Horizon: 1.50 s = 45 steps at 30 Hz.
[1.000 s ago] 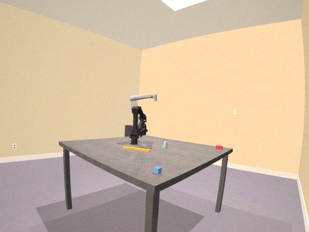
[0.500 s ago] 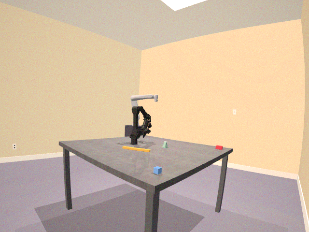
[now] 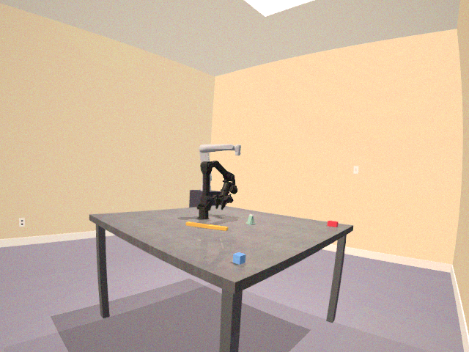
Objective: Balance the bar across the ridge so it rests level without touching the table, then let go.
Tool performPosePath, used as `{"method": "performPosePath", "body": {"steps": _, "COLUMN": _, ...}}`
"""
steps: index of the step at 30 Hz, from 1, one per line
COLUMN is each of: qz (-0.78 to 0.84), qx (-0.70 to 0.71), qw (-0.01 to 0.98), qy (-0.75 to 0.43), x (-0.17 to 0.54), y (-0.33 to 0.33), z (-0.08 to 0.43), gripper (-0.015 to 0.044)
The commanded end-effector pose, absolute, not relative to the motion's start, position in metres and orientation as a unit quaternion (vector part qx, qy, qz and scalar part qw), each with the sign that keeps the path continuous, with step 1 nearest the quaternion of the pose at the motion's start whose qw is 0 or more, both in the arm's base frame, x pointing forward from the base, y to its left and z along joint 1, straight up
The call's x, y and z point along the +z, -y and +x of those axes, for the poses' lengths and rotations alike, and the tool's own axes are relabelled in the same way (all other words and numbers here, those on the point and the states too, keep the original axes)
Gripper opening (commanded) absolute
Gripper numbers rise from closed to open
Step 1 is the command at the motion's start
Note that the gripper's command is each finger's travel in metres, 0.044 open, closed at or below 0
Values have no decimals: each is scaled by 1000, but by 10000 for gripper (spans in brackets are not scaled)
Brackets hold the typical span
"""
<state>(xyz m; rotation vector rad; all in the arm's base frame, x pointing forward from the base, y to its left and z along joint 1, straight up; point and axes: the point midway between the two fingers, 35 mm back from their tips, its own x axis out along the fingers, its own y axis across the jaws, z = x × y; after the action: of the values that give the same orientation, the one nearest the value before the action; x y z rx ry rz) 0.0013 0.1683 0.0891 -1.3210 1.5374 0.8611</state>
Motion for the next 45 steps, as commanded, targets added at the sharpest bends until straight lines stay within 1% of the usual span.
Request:
{"method": "performPosePath", "body": {"steps": 1, "qz": -519, "qx": 351, "qw": 459, "qy": -629, "x": 90, "y": -173, "z": 12, "gripper": 315}}
{"method": "performPosePath", "body": {"steps": 25, "qz": -438, "qx": 345, "qw": 495, "qy": -666, "x": 94, "y": -179, "z": 82, "gripper": 315}}
{"method": "performPosePath", "body": {"steps": 45, "qz": -372, "qx": 324, "qw": 536, "qy": -685, "x": 95, "y": -158, "z": 143, "gripper": 315}}
